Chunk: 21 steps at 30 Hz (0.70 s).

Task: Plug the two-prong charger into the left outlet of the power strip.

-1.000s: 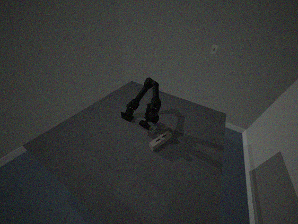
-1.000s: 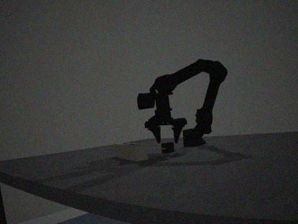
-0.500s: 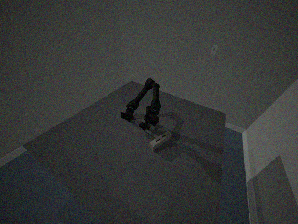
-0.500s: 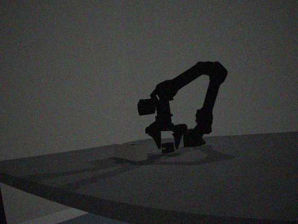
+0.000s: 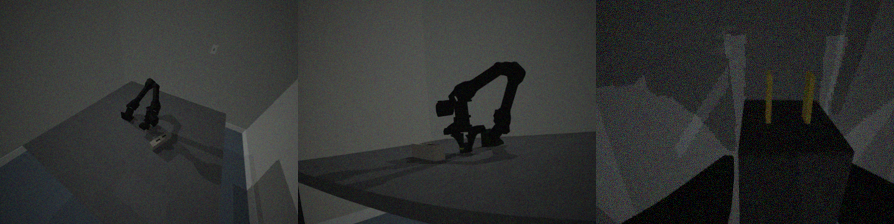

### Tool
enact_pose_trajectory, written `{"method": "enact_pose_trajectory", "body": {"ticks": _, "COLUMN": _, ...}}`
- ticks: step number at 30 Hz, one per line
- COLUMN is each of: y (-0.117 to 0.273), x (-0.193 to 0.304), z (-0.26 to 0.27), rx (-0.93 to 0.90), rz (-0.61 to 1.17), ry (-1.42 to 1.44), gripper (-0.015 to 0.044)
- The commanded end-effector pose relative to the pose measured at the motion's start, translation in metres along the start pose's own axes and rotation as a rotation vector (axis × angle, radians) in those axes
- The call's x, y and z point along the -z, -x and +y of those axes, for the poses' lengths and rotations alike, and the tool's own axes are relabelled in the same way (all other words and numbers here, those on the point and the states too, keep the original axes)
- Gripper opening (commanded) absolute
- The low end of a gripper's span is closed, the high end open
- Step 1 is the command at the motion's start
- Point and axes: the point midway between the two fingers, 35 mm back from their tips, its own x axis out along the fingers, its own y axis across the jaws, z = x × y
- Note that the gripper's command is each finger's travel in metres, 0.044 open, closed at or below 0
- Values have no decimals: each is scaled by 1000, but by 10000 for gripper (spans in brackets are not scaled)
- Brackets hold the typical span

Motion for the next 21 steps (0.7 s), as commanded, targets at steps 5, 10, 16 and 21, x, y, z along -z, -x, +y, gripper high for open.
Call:
{"method": "enact_pose_trajectory", "body": {"ticks": 5, "y": 1, "x": 0, "z": 0, "rx": 0, "rz": -1, "ry": 0, "gripper": 92}}
{"method": "enact_pose_trajectory", "body": {"ticks": 10, "y": 11, "x": 0, "z": 0, "rx": 1, "rz": -2, "ry": -1, "gripper": 0}}
{"method": "enact_pose_trajectory", "body": {"ticks": 16, "y": 39, "x": 3, "z": 0, "rx": 0, "rz": -3, "ry": -5, "gripper": 0}}
{"method": "enact_pose_trajectory", "body": {"ticks": 21, "y": 56, "x": 6, "z": 0, "rx": -1, "rz": -3, "ry": -6, "gripper": 0}}
